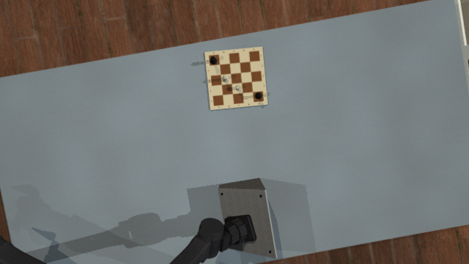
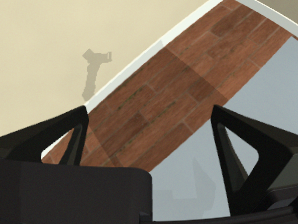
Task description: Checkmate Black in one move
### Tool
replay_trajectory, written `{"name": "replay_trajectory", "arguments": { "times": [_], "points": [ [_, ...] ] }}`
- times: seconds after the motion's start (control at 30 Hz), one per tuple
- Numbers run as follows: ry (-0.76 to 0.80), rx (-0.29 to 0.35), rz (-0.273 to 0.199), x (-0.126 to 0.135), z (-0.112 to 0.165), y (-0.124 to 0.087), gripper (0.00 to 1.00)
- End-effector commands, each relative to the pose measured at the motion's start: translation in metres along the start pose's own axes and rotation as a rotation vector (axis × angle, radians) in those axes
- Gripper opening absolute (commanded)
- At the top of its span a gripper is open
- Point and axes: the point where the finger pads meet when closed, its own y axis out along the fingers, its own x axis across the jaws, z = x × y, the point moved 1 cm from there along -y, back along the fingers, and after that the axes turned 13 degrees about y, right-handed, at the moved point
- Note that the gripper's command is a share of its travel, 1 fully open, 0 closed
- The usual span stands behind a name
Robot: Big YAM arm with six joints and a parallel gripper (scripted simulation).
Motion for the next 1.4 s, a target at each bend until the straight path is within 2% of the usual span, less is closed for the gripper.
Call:
{"name": "replay_trajectory", "arguments": {
  "times": [0.0, 0.53, 0.57, 0.6, 0.7, 0.77, 0.83, 0.87, 0.9, 0.93, 0.97, 1.0, 1.03, 1.1, 1.13, 1.17, 1.2, 1.23, 1.27, 1.3, 1.33, 1.37],
  "points": [
    [-0.002, -0.011, -0.011, 0.007, -0.006, -0.005, 1.0],
    [-0.002, -0.011, -0.011, 0.007, -0.006, -0.005, 1.0],
    [-0.005, -0.029, -0.033, 0.019, -0.016, -0.007, 1.0],
    [-0.003, -0.025, -0.021, 0.013, -0.015, -0.005, 1.0],
    [0.017, 0.012, 0.051, -0.028, -0.001, 0.01, 1.0],
    [0.026, 0.021, 0.088, -0.048, -0.002, 0.015, 1.0],
    [0.043, 0.035, 0.147, -0.082, -0.004, 0.021, 1.0],
    [0.043, 0.035, 0.147, -0.082, -0.004, 0.021, 1.0],
    [0.056, 0.044, 0.185, -0.103, -0.005, 0.024, 1.0],
    [0.053, 0.037, 0.175, -0.098, -0.01, 0.024, 1.0],
    [0.072, 0.053, 0.229, -0.129, -0.008, 0.026, 1.0],
    [0.092, 0.063, 0.278, -0.146, -0.009, 0.025, 1.0],
    [0.092, 0.063, 0.278, -0.159, -0.01, 0.028, 1.0],
    [0.092, 0.063, 0.278, -0.159, -0.01, 0.028, 1.0],
    [0.105, 0.047, 0.296, -0.168, -0.03, 0.029, 1.0],
    [0.148, 0.083, 0.393, -0.223, -0.017, 0.025, 1.0],
    [0.148, 0.083, 0.393, -0.227, -0.017, 0.025, 1.0],
    [0.184, 0.092, 0.456, -0.253, -0.019, 0.021, 1.0],
    [0.184, 0.092, 0.456, -0.265, -0.021, 0.02, 1.0],
    [0.228, 0.099, 0.524, -0.287, -0.022, 0.014, 1.0],
    [0.228, 0.099, 0.524, -0.303, -0.025, 0.012, 1.0],
    [0.278, 0.105, 0.593, -0.323, -0.025, 0.005, 1.0]
  ]
}}
